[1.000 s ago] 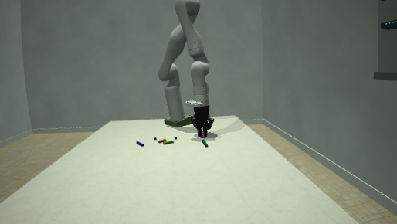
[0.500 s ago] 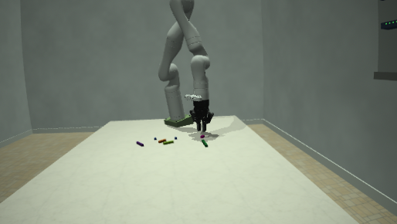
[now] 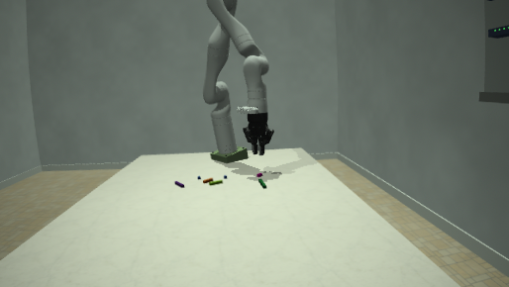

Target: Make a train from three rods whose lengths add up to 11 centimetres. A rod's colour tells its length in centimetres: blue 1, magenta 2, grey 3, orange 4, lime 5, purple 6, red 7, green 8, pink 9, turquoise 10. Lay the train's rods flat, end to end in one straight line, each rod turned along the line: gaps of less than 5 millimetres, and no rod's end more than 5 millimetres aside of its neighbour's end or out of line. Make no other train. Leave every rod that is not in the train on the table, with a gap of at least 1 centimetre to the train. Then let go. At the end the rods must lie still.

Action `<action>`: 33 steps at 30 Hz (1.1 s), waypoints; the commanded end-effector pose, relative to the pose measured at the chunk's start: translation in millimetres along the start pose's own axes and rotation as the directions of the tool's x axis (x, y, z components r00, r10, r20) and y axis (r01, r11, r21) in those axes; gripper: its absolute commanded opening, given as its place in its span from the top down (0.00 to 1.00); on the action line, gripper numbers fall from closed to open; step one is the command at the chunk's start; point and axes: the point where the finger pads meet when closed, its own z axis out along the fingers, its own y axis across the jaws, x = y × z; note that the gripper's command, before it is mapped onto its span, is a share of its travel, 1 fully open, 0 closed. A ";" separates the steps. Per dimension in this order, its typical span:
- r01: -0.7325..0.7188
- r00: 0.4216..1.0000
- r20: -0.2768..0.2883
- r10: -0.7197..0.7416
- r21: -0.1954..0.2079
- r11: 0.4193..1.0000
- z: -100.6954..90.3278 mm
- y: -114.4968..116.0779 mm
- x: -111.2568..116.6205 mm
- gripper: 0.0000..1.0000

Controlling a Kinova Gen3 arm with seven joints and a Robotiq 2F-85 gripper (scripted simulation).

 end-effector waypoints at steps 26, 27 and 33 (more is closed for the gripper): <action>-0.004 1.000 -0.002 0.004 0.017 1.000 -8.0 -3.7 2.2 0.00; -0.004 1.000 -0.002 0.004 0.017 1.000 -8.0 -3.7 2.2 0.00; -0.007 1.000 0.000 0.007 0.017 1.000 -5.9 1.1 16.4 0.00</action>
